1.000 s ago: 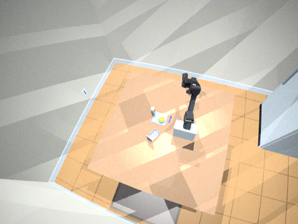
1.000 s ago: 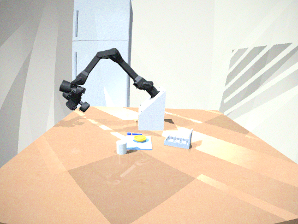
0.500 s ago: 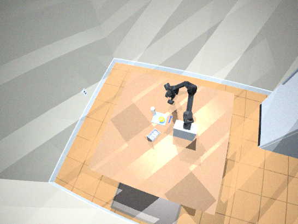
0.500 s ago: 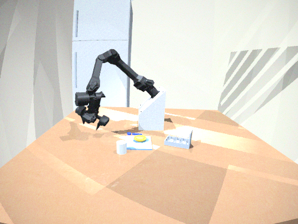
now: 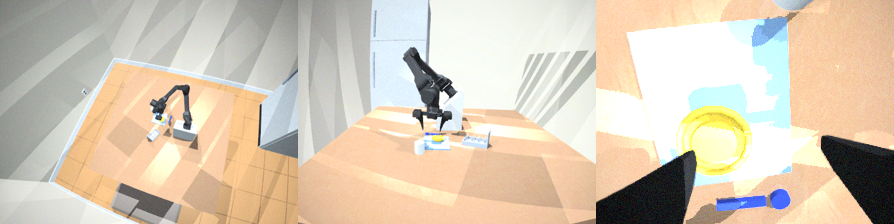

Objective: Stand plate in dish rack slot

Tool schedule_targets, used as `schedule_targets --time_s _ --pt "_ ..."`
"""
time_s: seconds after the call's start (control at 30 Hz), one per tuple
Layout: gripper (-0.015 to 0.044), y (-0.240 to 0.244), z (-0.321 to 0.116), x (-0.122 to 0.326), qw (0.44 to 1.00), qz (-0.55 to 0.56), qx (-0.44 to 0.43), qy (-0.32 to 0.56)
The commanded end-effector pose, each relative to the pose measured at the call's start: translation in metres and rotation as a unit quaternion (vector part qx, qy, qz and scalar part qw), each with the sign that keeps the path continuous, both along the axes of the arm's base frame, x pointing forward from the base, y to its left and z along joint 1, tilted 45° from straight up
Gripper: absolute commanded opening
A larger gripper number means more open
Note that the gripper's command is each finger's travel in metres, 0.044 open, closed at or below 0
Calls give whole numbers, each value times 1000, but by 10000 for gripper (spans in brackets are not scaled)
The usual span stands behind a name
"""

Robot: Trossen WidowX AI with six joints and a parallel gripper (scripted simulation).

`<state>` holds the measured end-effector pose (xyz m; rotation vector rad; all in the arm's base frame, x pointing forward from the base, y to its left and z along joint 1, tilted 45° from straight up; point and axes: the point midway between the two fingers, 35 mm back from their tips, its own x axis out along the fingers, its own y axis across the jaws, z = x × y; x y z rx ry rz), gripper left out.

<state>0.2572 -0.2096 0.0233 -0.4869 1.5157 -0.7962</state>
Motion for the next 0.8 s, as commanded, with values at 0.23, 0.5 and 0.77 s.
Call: schedule_targets --time_s 0.23,0.5,0.77 --pt "400 27 -22 -6 1000 12 18 5" --pt "400 18 -31 -6 1000 13 20 5" --pt "400 9 -40 -7 1000 12 20 5"
